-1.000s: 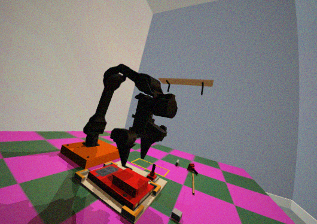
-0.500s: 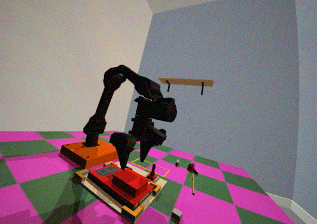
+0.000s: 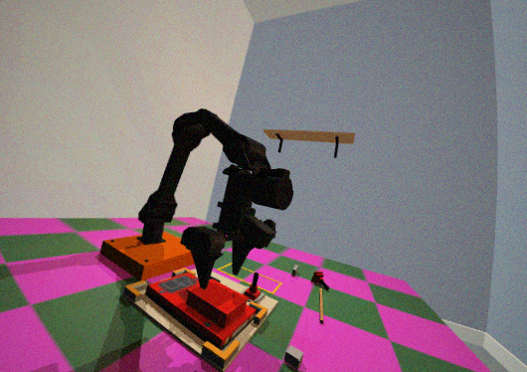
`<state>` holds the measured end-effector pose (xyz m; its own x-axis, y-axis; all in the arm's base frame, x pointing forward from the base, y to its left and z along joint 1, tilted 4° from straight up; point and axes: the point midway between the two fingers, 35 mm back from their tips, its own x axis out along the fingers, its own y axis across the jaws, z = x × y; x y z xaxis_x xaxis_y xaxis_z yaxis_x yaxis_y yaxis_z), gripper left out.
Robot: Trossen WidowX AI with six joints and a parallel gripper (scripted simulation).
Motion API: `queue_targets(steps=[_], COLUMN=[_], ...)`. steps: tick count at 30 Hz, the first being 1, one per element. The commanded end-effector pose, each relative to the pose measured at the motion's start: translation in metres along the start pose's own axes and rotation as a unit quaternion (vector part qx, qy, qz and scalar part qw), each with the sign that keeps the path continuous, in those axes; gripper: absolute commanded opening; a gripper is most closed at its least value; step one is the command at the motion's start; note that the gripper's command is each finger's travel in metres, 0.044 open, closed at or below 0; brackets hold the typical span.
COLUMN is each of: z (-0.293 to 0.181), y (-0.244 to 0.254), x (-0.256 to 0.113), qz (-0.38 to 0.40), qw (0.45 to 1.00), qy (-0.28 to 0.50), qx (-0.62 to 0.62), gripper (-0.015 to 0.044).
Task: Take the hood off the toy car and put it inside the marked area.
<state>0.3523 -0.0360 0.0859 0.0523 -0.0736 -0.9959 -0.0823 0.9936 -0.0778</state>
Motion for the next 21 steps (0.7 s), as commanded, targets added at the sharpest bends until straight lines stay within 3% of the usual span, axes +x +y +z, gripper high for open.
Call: queue_targets(steps=[1,21], z=[0.0,0.0], y=[0.001,0.002], x=[0.005,0.02], qz=[0.003,0.003], qw=[1.0,1.0], qy=[0.002,0.002], qx=[-0.003,-0.003], gripper=[0.044,0.044])
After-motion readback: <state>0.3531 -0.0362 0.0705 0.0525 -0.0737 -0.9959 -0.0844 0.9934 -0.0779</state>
